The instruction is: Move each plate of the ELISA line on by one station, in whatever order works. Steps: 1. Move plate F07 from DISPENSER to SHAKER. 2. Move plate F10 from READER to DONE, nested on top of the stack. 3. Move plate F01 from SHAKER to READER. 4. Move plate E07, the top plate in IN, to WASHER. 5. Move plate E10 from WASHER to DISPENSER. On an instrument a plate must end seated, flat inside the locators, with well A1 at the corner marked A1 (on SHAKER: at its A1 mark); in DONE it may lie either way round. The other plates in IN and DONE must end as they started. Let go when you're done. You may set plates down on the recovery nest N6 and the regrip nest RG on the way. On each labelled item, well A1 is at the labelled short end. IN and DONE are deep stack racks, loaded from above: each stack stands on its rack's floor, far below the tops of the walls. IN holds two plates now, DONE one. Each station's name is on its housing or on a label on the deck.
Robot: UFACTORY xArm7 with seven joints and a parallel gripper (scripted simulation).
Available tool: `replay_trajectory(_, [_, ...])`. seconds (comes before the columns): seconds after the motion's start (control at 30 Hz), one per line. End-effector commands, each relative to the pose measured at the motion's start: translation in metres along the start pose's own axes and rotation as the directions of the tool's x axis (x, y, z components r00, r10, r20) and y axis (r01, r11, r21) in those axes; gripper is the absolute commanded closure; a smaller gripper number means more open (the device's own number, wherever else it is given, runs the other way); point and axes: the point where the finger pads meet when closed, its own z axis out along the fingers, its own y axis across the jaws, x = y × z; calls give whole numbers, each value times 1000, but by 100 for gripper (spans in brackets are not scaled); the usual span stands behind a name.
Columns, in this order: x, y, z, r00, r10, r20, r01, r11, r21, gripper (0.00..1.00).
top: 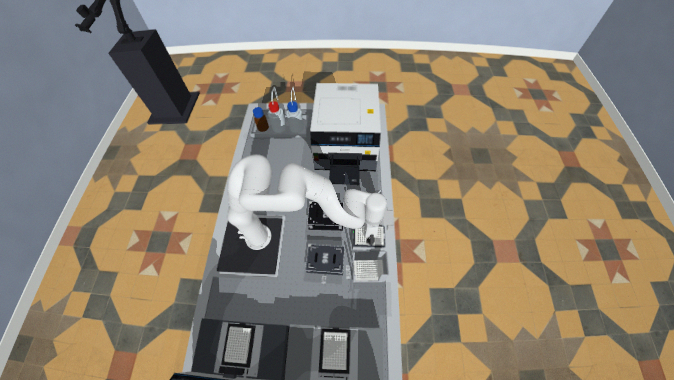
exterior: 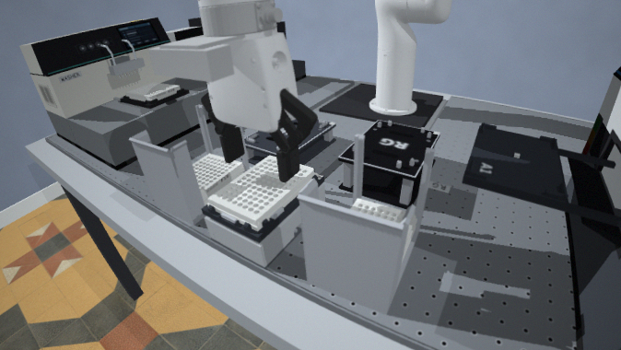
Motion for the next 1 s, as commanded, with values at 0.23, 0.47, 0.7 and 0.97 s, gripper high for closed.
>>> replay_trajectory(0.23, [1, 0, 9, 1000, 0, -4, 0, 1000, 0, 0])
replay_trajectory(0.47, [1, 0, 16, 1000, 0, -4, 0, 1000, 0, 0])
replay_trajectory(0.7, [1, 0, 17, 1000, 0, -4, 0, 1000, 0, 0])
replay_trajectory(0.97, [1, 0, 16, 1000, 0, -4, 0, 1000, 0, 0])
